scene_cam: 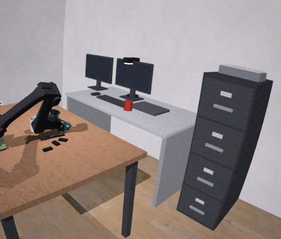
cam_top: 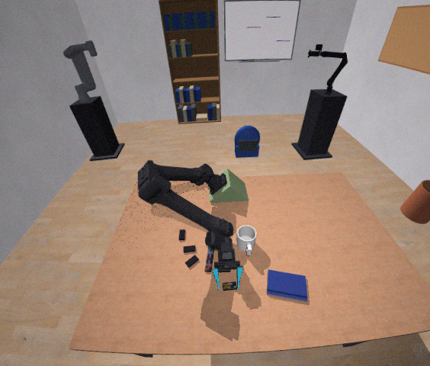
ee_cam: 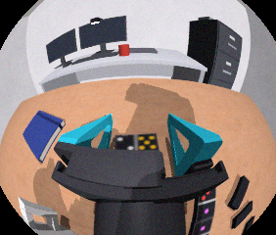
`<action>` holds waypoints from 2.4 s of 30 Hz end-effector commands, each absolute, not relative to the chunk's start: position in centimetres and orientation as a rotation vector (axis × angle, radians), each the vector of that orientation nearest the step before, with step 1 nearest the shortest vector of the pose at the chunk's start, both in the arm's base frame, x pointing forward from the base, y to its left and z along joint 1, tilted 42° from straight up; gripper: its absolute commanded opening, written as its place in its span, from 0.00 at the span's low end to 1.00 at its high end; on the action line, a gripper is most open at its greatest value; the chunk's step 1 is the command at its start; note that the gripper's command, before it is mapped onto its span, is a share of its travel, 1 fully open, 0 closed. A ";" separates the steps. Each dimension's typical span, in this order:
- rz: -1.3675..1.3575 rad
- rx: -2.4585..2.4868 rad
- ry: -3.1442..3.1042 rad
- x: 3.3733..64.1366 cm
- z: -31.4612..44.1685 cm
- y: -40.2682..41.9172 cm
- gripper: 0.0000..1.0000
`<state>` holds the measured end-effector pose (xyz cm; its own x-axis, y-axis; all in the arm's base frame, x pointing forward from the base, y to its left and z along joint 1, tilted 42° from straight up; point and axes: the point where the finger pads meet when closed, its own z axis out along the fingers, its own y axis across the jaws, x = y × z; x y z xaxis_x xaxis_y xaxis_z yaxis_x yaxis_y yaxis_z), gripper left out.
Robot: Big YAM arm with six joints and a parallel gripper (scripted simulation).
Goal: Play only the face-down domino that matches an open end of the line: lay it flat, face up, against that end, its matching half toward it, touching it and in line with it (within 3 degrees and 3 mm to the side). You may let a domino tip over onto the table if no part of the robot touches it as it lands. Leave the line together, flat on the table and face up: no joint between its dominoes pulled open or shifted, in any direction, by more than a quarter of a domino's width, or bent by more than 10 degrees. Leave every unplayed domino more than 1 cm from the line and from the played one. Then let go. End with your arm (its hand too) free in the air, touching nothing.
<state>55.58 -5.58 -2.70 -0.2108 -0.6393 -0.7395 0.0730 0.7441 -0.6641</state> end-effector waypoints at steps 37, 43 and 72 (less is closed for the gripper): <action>-0.705 -0.463 1.702 51.9 -1.7 -4.4 0.75; -0.693 -0.472 1.651 51.2 0.6 -2.2 0.75; -0.704 -0.462 1.659 50.1 1.4 -1.8 0.75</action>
<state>50.08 -1.93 1.30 -0.2098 -0.6472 -0.7329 0.0774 0.7362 -0.6723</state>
